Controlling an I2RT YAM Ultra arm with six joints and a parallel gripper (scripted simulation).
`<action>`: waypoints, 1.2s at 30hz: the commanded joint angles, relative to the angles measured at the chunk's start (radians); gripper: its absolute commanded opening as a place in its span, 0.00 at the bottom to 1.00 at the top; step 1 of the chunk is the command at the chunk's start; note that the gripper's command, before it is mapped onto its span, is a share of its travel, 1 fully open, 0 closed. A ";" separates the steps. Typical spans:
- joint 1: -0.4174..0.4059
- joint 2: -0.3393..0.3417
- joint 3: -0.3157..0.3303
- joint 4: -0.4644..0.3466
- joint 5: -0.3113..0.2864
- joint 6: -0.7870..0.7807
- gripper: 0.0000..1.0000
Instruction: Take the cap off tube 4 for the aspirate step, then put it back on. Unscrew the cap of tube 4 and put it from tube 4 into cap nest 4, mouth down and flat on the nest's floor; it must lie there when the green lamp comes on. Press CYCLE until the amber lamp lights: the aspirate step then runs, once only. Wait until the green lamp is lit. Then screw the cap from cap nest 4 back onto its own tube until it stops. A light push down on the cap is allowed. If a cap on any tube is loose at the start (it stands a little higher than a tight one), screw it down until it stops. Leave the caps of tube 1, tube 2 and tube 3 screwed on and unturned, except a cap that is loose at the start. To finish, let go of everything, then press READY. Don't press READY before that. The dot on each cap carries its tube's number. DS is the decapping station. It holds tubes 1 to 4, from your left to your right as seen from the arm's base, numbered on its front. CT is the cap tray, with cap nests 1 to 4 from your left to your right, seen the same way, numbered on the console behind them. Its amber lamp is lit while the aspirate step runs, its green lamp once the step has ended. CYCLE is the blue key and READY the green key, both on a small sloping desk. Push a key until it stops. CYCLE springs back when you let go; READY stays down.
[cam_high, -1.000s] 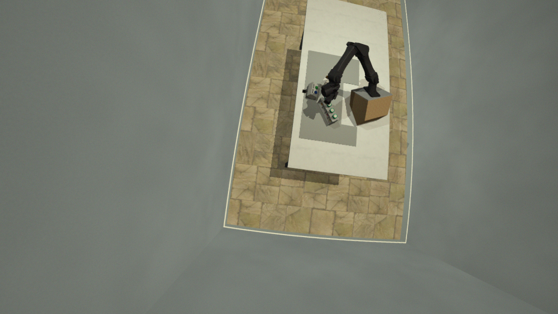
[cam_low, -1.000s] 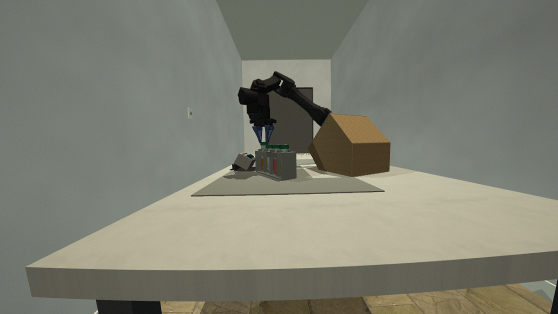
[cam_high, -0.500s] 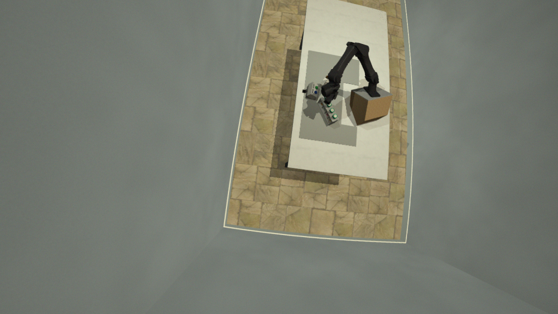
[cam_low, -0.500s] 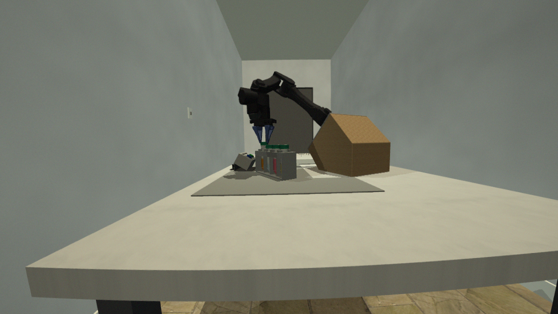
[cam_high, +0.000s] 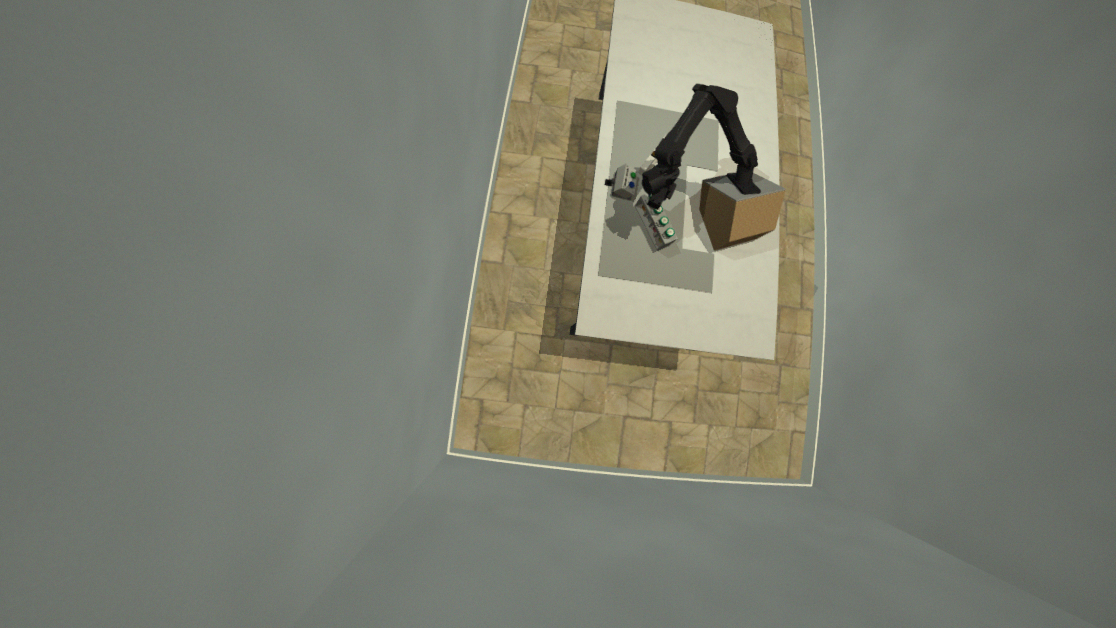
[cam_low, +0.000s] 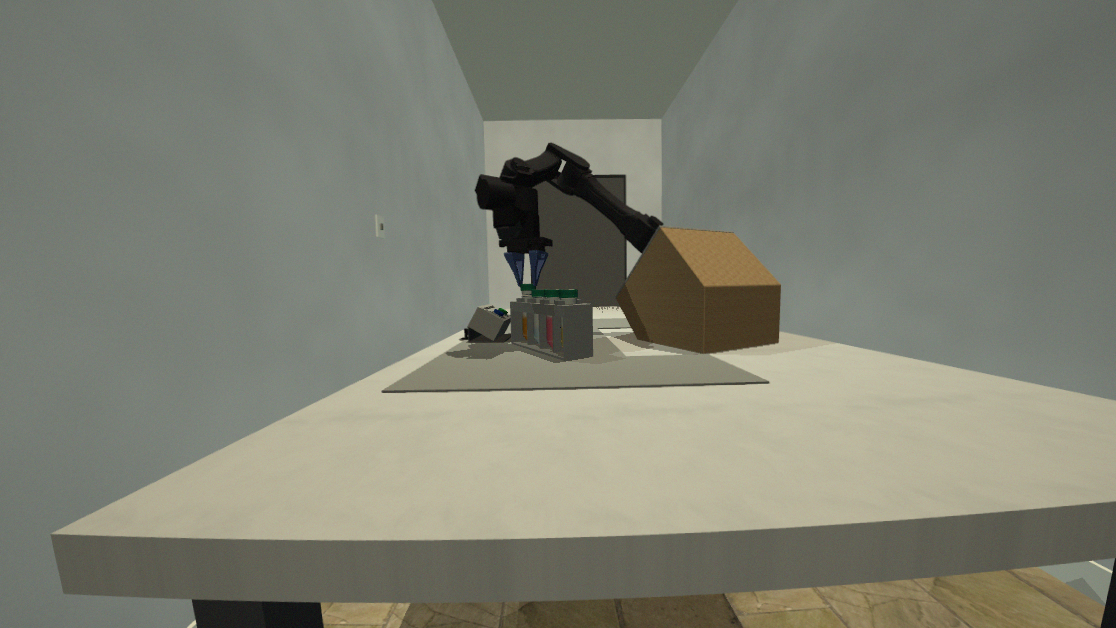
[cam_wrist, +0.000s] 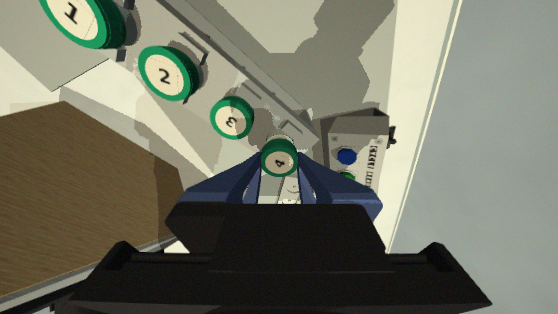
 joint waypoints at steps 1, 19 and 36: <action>0.021 -0.017 0.033 -0.007 -0.002 0.000 0.00; 0.022 -0.022 0.033 -0.003 -0.003 0.005 0.00; 0.023 -0.027 0.031 0.002 -0.004 0.007 0.00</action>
